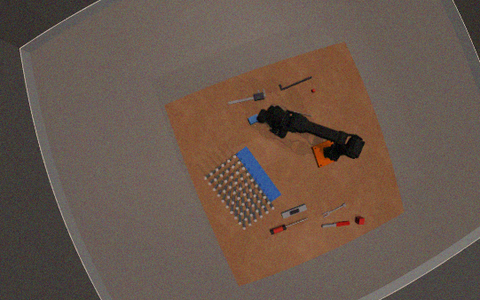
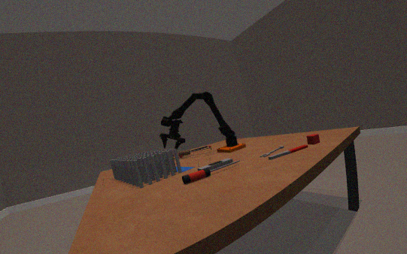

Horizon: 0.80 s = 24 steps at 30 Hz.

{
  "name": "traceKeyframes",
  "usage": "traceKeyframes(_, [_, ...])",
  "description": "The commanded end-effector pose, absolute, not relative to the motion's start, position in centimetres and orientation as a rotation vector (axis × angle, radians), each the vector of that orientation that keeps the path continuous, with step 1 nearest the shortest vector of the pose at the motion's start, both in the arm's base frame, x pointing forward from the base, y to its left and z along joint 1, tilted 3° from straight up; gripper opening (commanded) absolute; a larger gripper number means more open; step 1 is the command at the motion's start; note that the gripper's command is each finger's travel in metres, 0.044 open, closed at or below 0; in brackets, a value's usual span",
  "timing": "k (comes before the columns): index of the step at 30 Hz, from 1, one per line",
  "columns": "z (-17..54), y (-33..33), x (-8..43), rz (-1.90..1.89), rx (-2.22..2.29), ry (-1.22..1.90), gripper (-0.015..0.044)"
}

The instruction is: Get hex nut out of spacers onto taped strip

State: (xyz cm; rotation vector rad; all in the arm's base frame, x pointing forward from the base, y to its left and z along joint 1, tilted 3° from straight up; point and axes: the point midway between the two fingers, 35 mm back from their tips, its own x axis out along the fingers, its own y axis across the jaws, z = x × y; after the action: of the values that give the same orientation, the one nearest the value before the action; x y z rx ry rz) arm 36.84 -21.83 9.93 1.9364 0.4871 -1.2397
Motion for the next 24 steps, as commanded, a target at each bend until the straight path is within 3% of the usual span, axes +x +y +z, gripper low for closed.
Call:
traceKeyframes(1, [9.3, -27.5, 32.1, -1.802, 2.29, 0.126, 0.044])
traceKeyframes(9, [9.2, -31.0, 26.7, -2.313, 2.456, -0.375, 0.044])
traceKeyframes(24, [9.2, -31.9, 26.5, -2.329, 2.458, -0.397, 0.044])
